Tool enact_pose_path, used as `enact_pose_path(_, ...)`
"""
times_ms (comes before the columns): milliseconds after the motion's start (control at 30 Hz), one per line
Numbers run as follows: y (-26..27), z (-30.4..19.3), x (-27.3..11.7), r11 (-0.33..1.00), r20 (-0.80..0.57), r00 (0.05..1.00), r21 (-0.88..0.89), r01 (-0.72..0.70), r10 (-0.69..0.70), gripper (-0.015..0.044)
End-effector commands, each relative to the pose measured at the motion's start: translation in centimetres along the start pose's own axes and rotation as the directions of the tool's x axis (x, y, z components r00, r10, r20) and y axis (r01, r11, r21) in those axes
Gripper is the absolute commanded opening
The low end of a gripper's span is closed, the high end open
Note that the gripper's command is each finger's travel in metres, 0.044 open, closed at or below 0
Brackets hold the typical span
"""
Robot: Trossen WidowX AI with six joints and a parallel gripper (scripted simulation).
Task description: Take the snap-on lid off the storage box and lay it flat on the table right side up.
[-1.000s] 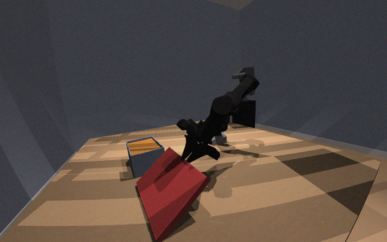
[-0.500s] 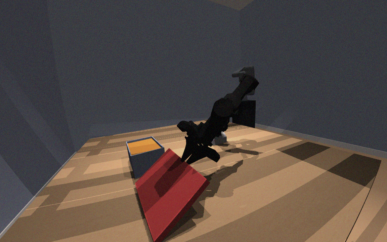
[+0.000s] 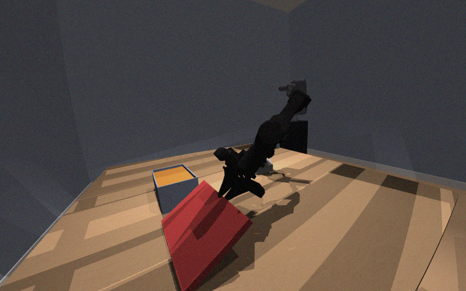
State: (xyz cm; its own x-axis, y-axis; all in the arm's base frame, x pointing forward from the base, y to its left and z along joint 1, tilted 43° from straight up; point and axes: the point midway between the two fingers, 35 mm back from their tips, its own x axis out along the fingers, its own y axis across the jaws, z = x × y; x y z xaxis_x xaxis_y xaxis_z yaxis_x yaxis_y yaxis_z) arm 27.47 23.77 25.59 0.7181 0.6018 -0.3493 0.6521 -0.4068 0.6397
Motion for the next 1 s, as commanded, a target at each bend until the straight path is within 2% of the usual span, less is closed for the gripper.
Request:
enact_pose_path(0,-1.5,0.3,0.7,0.999,0.006,0.999,-0.001,0.042,-0.042,0.0000)
enact_pose_path(967,-3.3,0.3,2.2,0.999,0.006,0.999,0.000,0.042,-0.042,0.0000)
